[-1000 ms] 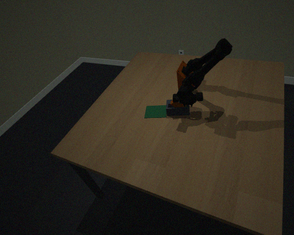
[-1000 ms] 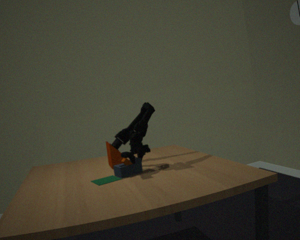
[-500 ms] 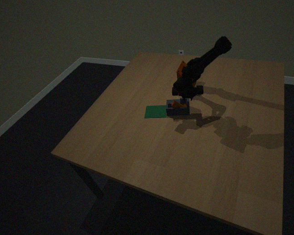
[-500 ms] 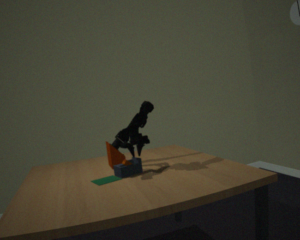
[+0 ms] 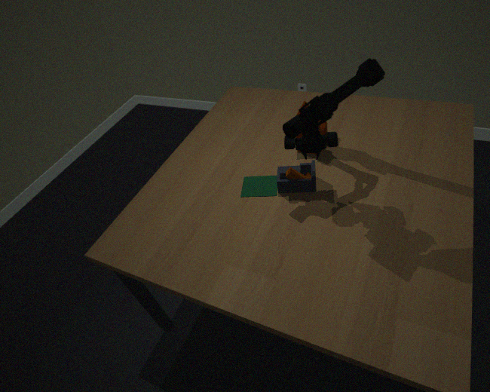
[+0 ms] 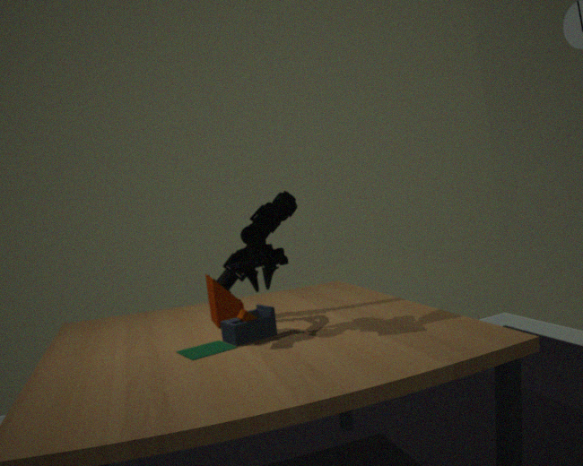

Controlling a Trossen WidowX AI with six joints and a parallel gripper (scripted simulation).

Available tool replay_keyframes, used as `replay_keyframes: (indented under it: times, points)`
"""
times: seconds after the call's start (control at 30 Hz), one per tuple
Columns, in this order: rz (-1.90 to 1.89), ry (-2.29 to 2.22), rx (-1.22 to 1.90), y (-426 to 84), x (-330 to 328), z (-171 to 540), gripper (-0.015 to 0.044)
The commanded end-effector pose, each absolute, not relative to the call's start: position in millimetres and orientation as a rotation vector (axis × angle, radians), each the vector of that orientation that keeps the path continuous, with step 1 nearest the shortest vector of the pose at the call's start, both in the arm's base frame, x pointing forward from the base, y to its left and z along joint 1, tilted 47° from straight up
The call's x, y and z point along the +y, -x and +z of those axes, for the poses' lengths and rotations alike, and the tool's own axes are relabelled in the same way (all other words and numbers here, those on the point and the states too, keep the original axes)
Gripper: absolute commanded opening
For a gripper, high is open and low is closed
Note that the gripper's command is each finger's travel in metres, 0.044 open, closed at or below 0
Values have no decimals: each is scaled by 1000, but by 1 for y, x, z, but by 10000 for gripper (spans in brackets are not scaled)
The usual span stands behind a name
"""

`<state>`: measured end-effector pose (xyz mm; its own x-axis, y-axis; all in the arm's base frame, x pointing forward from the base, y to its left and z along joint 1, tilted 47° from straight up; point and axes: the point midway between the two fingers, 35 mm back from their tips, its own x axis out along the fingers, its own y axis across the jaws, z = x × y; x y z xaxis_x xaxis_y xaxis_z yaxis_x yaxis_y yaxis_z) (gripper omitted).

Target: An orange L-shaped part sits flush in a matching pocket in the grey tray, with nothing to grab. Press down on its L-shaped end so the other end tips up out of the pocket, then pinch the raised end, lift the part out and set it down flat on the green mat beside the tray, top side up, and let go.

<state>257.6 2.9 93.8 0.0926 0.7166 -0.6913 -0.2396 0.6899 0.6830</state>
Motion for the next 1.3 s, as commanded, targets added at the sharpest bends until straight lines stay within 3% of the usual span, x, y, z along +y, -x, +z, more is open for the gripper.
replay_keyframes:
  times: [0.0, 0.5, 0.57, 0.63, 1.07, 1.27]
  points:
    - [743, -458, 1296, -258, 3, 94, 180]
    - [743, -458, 1296, -258, 3, 94, 180]
    - [709, -501, 1318, -259, 1, 92, 233]
    - [630, -599, 1369, -262, -3, 89, 280]
    - [-390, -1608, 1684, -284, -48, 49, 280]
    - [-452, -1658, 1687, -284, -51, 47, 280]
